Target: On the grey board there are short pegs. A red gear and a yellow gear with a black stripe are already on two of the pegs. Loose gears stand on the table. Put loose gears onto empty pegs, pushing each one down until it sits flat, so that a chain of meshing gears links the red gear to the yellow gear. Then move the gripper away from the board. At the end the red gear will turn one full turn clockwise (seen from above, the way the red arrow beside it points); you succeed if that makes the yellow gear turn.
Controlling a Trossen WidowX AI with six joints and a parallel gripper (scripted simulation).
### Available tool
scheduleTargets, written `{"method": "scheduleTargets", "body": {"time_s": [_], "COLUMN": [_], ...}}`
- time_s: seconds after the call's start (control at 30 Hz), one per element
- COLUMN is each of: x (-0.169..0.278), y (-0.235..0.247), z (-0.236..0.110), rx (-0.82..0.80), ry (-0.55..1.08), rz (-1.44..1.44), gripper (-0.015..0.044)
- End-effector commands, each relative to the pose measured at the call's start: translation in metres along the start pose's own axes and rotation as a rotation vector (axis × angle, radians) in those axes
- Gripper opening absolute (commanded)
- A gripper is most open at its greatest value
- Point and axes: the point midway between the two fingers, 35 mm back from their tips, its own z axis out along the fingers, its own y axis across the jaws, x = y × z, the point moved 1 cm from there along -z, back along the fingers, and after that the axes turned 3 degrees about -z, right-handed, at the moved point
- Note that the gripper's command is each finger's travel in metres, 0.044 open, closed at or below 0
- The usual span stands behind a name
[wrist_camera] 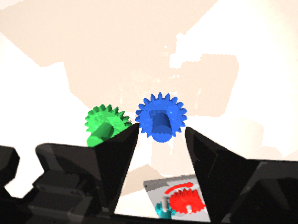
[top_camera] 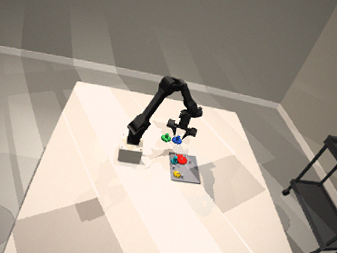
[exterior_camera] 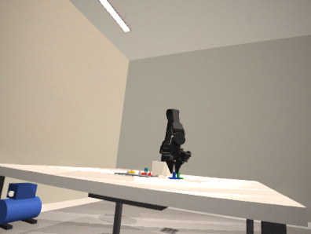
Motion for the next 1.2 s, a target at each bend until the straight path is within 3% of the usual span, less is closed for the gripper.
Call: {"method": "scheduleTargets", "body": {"time_s": [0.0, 0.1, 0.33, 1.17], "x": [0.0, 0.0, 0.0, -0.007], "y": [0.001, 0.001, 0.001, -0.005], "z": [0.001, 0.001, 0.001, -0.076], "rx": [-0.003, -0.003, -0.003, -0.003], "ry": [-0.002, -0.002, -0.002, -0.003], "rz": [-0.001, -0.001, -0.001, -0.001], "gripper": [0.0125, 0.0046, 0.0, 0.0]}}
